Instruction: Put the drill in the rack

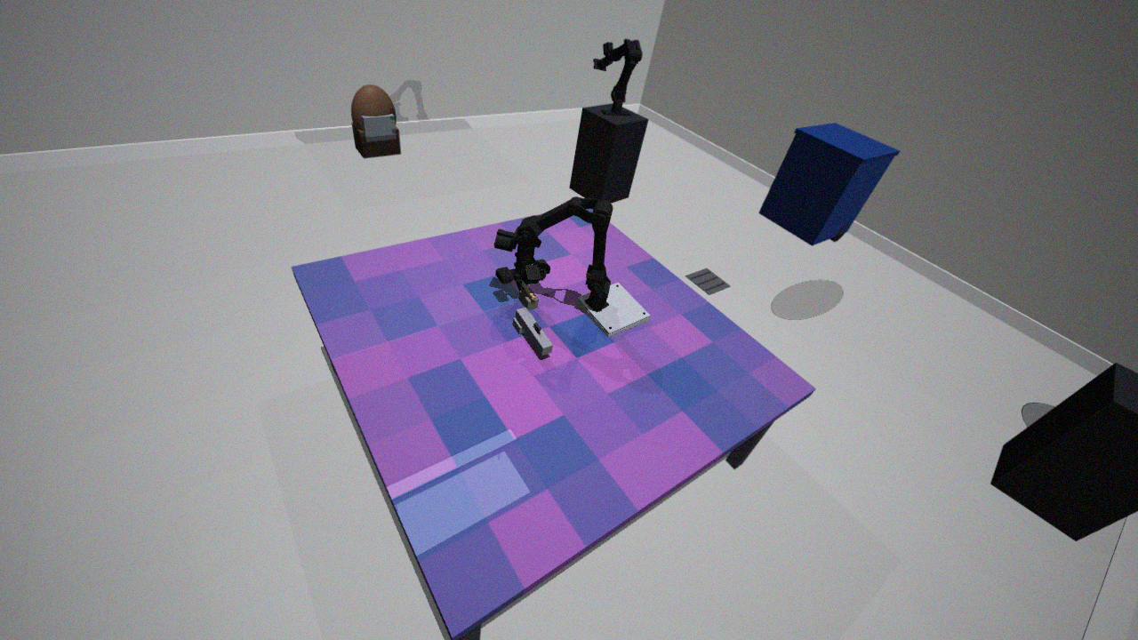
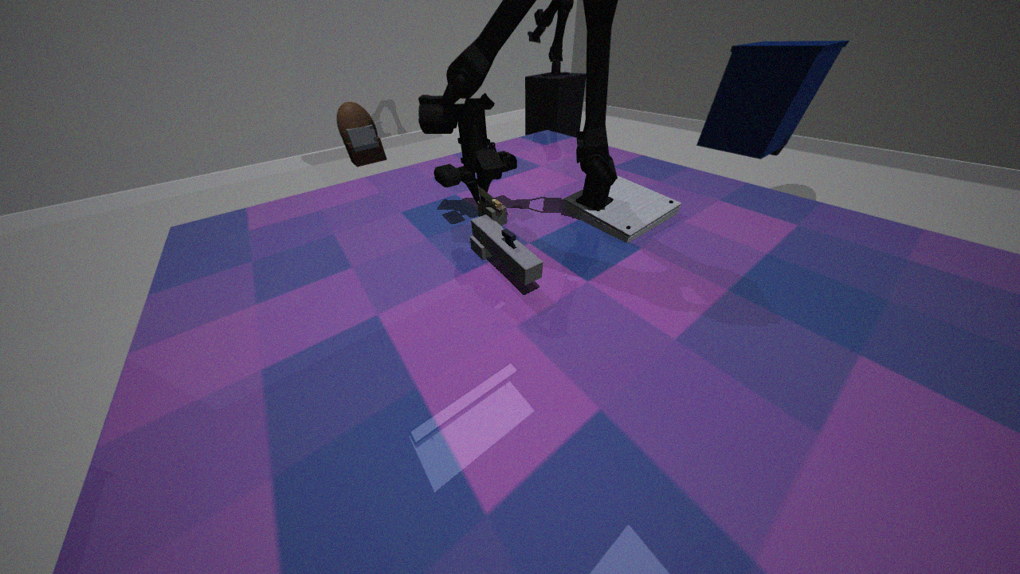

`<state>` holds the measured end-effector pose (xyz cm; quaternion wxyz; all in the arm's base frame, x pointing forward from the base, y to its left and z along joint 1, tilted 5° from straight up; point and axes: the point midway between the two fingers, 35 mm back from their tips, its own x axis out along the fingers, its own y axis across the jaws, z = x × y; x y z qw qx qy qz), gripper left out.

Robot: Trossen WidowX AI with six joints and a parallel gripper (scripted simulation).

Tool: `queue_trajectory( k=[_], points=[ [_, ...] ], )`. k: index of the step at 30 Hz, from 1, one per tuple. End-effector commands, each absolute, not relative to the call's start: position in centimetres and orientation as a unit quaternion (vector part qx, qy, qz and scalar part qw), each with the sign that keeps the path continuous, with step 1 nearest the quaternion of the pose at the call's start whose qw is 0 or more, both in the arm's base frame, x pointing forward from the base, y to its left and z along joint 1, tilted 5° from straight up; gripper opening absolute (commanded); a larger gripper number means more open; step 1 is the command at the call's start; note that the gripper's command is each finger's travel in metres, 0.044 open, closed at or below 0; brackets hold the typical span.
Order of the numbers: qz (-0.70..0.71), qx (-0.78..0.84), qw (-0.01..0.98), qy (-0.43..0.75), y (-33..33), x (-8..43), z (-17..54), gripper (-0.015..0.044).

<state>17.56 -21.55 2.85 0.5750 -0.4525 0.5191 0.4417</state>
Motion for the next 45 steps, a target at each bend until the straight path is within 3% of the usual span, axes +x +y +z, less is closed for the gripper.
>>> queue_trajectory(
  k=[1, 20, 37, 45],
  points=[
    [0.445, -0.451, 0.574, 0.519, -21.4, 17.5, 2.2, 0.0],
    [0.445, -0.451, 0.574, 0.519, -21.2, 17.4, 0.5, 0.0],
    [0.443, -0.453, 0.572, 0.522, -21.5, 17.4, 1.2, 0.044],
    [0.445, -0.451, 0.574, 0.519, -21.6, 17.1, 4.7, 0.044]
  ],
)
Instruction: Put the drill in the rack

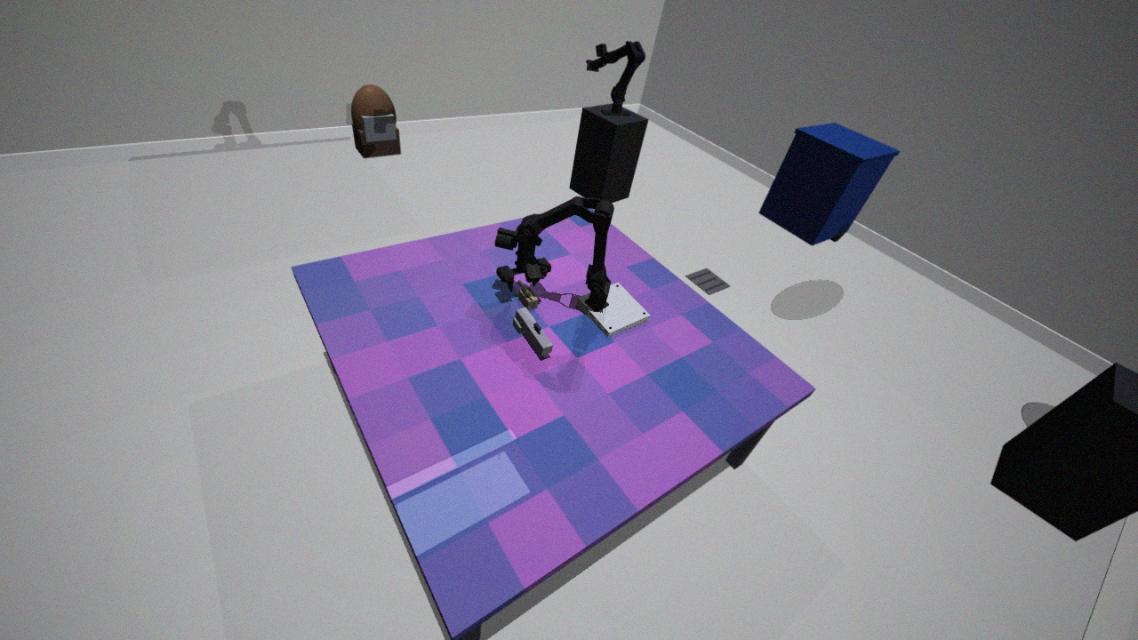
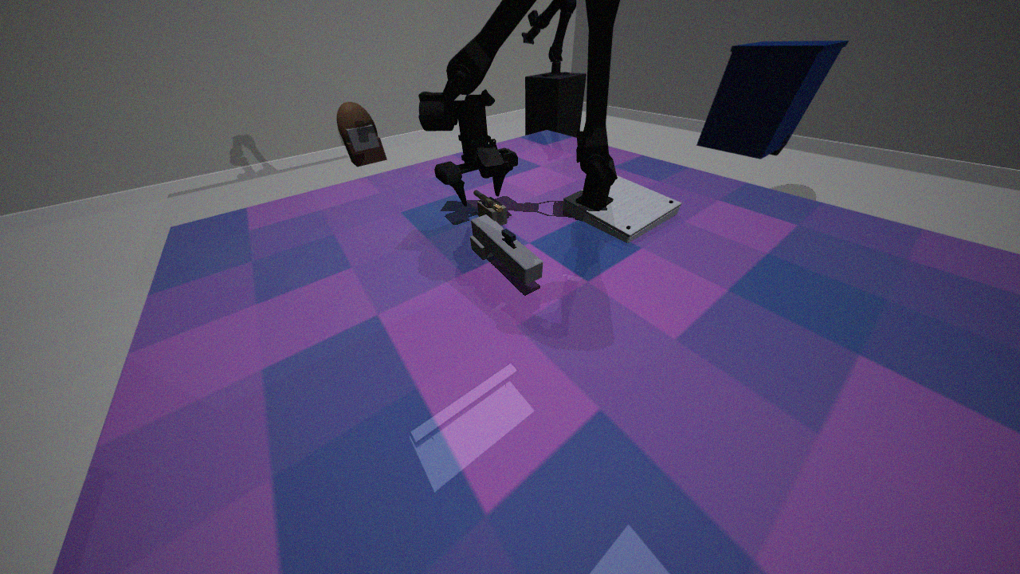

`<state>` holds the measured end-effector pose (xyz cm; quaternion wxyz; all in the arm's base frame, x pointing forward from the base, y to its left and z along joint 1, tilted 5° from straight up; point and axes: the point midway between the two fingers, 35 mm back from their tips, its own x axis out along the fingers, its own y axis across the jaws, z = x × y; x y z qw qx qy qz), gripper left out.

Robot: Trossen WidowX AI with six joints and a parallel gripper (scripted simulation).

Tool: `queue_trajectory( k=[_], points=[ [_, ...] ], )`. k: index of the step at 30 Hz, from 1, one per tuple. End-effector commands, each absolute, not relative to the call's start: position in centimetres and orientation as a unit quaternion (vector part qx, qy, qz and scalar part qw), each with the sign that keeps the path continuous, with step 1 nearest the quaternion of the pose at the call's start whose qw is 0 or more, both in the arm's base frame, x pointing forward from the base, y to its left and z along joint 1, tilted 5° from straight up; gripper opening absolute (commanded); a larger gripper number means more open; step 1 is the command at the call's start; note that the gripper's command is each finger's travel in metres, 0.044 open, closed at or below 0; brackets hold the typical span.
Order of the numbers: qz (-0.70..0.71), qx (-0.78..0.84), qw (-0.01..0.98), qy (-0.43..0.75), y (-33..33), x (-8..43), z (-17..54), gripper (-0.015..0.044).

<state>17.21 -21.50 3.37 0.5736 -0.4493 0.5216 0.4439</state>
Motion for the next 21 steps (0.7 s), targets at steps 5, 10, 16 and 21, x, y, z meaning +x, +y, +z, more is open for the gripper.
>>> queue_trajectory(
  k=[5, 10, 16, 21],
  points=[
    [0.445, -0.451, 0.574, 0.519, -21.7, 17.1, 6.8, 0.044],
    [0.445, -0.451, 0.574, 0.519, -21.8, 16.9, 8.7, 0.044],
    [0.388, -0.462, 0.595, 0.531, -24.2, 17.1, 9.9, 0.044],
    [0.304, -0.488, 0.598, 0.558, -24.8, 18.2, 12.2, 0.044]
  ],
)
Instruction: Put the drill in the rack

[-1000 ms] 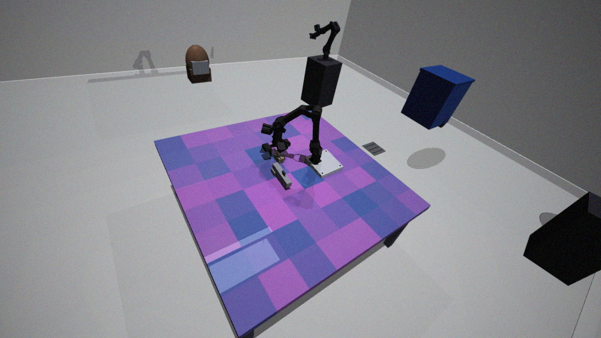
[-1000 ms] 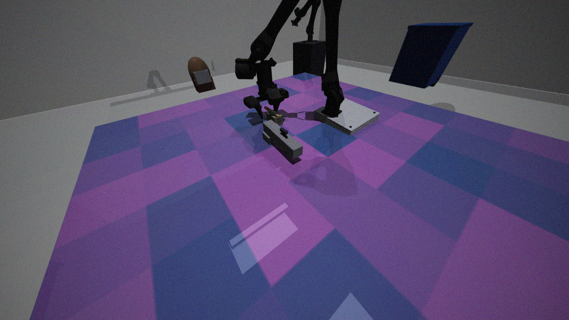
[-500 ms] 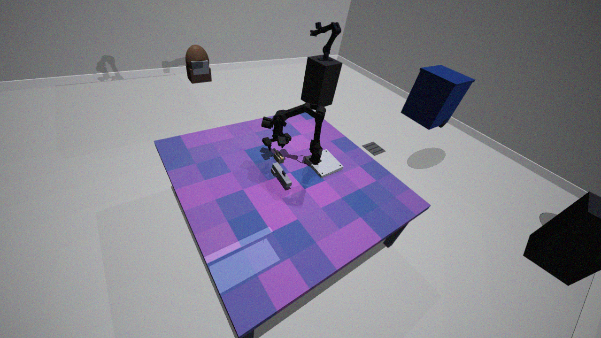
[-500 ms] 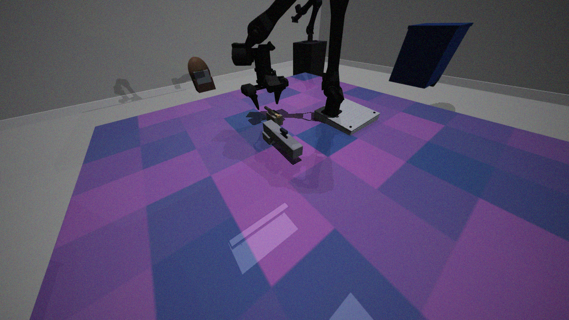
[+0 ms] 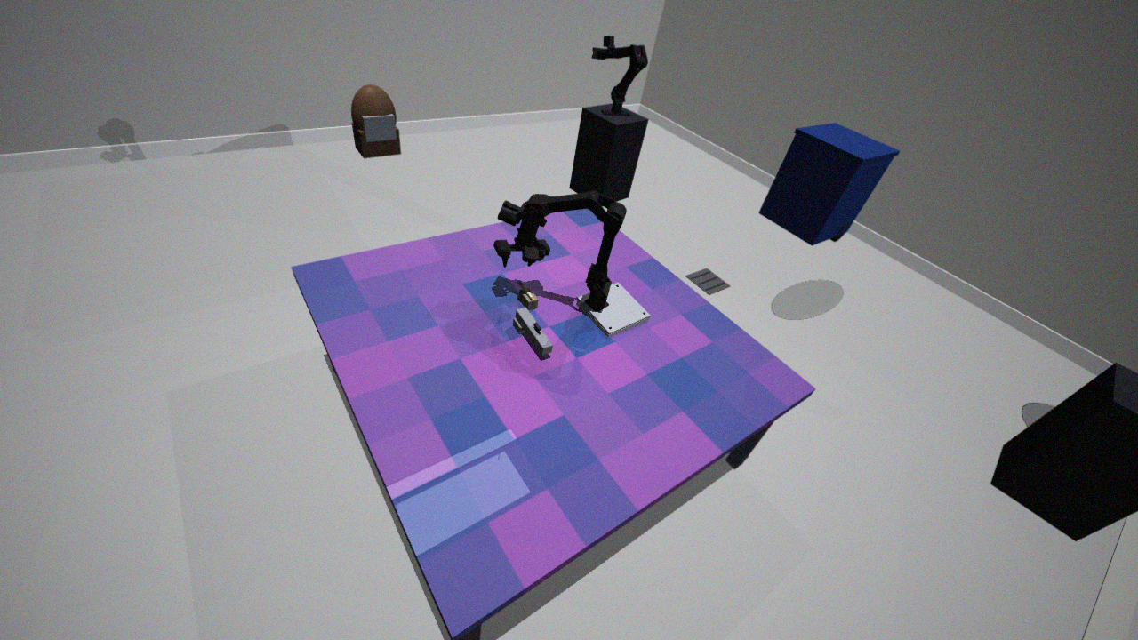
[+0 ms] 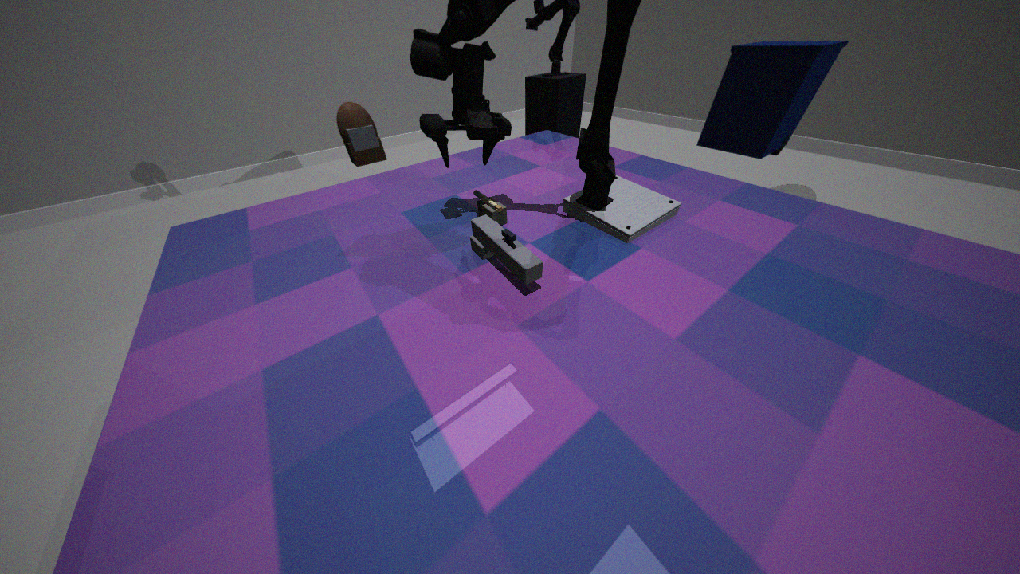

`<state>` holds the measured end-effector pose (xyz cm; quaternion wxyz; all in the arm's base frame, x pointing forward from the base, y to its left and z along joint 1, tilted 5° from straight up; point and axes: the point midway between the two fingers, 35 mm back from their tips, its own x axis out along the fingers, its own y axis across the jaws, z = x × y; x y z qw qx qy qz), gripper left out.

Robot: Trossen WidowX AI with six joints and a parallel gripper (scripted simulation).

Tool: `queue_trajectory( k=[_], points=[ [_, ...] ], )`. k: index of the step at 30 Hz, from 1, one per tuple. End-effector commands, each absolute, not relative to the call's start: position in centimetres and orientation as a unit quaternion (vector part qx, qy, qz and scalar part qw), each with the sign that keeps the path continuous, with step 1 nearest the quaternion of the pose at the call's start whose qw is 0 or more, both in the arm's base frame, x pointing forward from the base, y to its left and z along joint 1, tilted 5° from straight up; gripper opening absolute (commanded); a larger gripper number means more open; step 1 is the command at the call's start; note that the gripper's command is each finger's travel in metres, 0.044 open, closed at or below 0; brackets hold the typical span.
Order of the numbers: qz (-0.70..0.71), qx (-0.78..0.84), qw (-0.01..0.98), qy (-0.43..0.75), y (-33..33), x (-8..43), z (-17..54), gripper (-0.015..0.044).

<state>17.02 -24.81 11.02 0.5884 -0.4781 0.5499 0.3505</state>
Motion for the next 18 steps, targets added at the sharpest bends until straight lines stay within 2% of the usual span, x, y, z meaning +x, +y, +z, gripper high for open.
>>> queue_trajectory(
  k=[1, 4, 11, 18],
  points=[
    [0.295, -0.486, 0.604, 0.559, -24.3, 18.8, 12.2, 0.044],
    [0.245, -0.504, 0.611, 0.559, -23.4, 20.9, 13.1, 0.044],
    [0.154, -0.454, 0.72, 0.502, -15.5, 27.1, 13.6, 0.044],
    [0.141, -0.394, 0.79, 0.448, -8.8, 29.7, 13.3, 0.044]
  ],
)
